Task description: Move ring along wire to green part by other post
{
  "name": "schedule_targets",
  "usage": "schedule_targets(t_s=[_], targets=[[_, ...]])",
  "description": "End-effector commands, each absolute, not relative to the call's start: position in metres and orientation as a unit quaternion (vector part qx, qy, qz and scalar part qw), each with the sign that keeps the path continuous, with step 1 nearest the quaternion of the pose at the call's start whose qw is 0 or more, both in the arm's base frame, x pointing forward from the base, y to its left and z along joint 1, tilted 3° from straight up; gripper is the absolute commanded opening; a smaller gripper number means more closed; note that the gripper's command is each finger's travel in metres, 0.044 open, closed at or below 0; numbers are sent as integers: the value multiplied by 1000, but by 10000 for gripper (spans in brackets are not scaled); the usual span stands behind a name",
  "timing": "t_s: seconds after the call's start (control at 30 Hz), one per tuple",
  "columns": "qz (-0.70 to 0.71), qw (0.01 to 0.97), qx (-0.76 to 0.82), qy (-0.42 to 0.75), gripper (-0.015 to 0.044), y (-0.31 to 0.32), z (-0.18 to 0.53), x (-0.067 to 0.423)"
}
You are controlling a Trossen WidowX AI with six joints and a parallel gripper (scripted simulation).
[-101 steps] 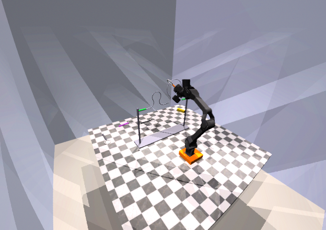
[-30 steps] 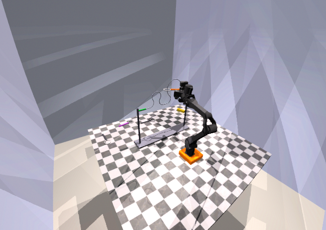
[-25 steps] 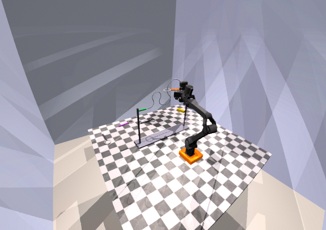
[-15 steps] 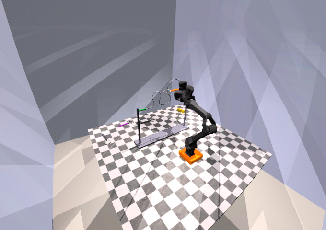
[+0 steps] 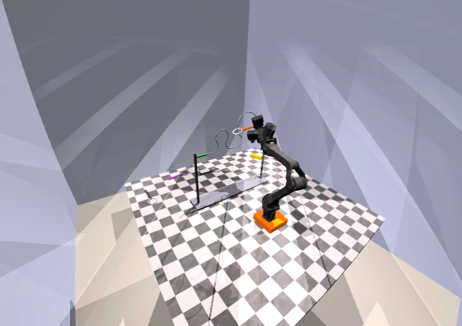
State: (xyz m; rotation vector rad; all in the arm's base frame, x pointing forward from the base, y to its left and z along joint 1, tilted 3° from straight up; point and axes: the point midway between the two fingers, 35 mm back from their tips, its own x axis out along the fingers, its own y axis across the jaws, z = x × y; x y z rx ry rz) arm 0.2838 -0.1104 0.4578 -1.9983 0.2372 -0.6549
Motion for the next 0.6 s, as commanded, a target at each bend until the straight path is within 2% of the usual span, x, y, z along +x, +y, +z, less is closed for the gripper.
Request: schedule_targets(t_s=[0.0, 0.57], targets=[[-271, 466, -837, 91, -150, -109, 459, 284], [-277, 385, -878, 69, -150, -107, 463, 284]])
